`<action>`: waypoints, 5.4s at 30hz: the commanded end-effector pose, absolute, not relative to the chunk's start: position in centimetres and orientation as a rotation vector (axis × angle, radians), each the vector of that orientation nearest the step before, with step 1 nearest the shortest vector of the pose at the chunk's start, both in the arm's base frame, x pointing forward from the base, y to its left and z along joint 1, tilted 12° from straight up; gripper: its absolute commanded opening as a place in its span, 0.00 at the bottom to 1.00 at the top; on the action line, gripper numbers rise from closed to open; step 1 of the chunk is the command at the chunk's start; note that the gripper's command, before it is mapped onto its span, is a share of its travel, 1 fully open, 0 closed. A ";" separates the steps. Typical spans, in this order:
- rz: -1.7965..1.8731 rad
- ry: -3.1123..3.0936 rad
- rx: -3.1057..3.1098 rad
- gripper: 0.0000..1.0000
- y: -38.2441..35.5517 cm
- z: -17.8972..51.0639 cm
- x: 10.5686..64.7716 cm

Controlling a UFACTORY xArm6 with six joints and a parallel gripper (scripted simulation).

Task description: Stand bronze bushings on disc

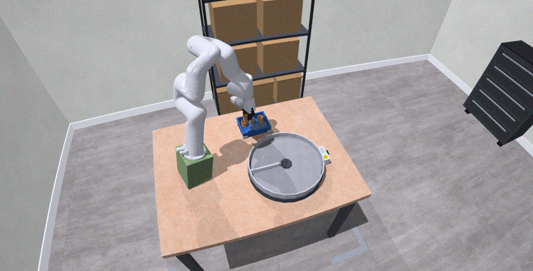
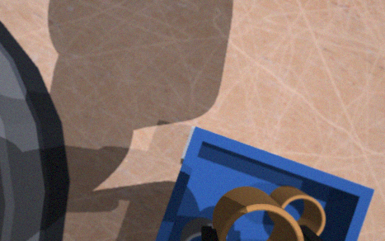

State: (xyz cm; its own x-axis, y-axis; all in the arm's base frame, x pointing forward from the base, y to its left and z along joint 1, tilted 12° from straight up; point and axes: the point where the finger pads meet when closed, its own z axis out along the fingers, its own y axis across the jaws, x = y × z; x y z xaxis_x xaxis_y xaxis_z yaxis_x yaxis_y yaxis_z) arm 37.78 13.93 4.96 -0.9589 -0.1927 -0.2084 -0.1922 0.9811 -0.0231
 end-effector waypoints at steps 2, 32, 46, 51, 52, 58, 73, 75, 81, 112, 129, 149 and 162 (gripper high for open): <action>0.000 2.913 -0.287 0.00 13.9 5.1 37.9; 0.000 2.913 -0.287 0.00 -1.6 4.6 37.5; 0.000 2.913 -0.287 0.00 -12.8 4.2 37.2; 0.000 2.913 -0.287 0.00 -17.0 4.1 37.0; 0.000 2.913 -0.287 0.00 -17.0 4.1 37.0; 0.000 2.913 -0.287 0.00 -23.1 3.9 36.9; 0.000 2.913 -0.287 0.00 -28.5 3.7 36.7; 0.000 2.913 -0.287 0.00 -28.6 3.7 36.7; 0.000 2.913 -0.287 0.00 -28.6 3.7 36.7; 0.000 2.913 -0.287 0.00 -28.7 2.2 37.0; 0.000 2.913 -0.287 0.00 -28.7 1.3 37.2; 0.000 2.913 -0.287 0.00 -28.6 -1.0 37.7; 0.000 2.913 -0.287 0.00 -28.6 -1.4 37.8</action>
State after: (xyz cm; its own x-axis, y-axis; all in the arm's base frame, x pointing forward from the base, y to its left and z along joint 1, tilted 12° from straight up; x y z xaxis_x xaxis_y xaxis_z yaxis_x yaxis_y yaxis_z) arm 37.69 -28.50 -1.54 -0.9589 -0.1925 -0.2085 -0.1931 0.9810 -0.0176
